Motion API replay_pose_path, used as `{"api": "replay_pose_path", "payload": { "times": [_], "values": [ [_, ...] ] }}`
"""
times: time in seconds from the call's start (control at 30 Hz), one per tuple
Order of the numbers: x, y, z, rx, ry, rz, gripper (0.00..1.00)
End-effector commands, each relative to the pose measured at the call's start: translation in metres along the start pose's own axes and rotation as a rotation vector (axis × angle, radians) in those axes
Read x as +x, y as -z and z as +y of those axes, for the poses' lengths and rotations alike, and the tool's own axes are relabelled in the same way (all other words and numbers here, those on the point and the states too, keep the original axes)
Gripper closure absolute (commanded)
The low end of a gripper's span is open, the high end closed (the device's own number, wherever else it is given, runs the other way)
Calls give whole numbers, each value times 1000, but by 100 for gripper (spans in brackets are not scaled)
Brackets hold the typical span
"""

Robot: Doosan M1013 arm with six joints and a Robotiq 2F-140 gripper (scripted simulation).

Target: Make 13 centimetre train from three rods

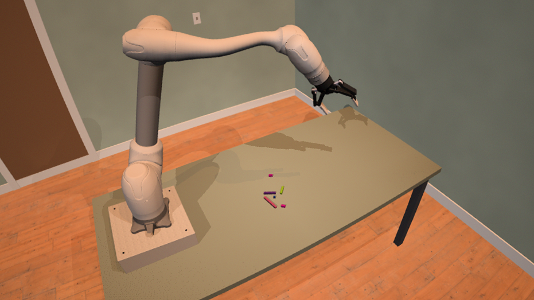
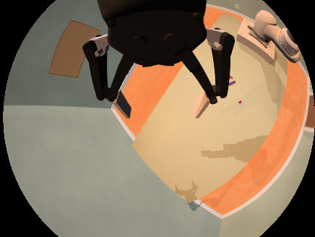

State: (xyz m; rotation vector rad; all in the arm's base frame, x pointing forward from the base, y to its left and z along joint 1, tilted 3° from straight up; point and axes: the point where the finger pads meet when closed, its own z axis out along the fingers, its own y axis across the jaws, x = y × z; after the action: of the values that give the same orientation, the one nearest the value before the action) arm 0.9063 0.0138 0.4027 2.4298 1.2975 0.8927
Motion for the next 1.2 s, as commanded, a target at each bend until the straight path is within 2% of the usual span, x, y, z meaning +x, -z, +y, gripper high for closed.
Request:
{"api": "replay_pose_path", "payload": {
  "times": [0.0,0.1,0.17,0.2,0.6,0.67,0.73,0.77,1.17],
  "values": [
    [-29,-17,-27,32,-63,-36,0],
    [-48,-28,-46,54,-106,-61,0],
    [-48,-28,-46,54,-106,-61,0],
    [-66,-37,-65,75,-146,-85,0],
    [-141,-65,-143,149,-306,-189,0],
    [-153,-68,-158,161,-333,-209,0],
    [-153,-68,-158,161,-333,-209,0],
    [-171,-72,-178,177,-372,-236,0],
    [-243,-81,-264,235,-526,-354,0]
  ]
}}
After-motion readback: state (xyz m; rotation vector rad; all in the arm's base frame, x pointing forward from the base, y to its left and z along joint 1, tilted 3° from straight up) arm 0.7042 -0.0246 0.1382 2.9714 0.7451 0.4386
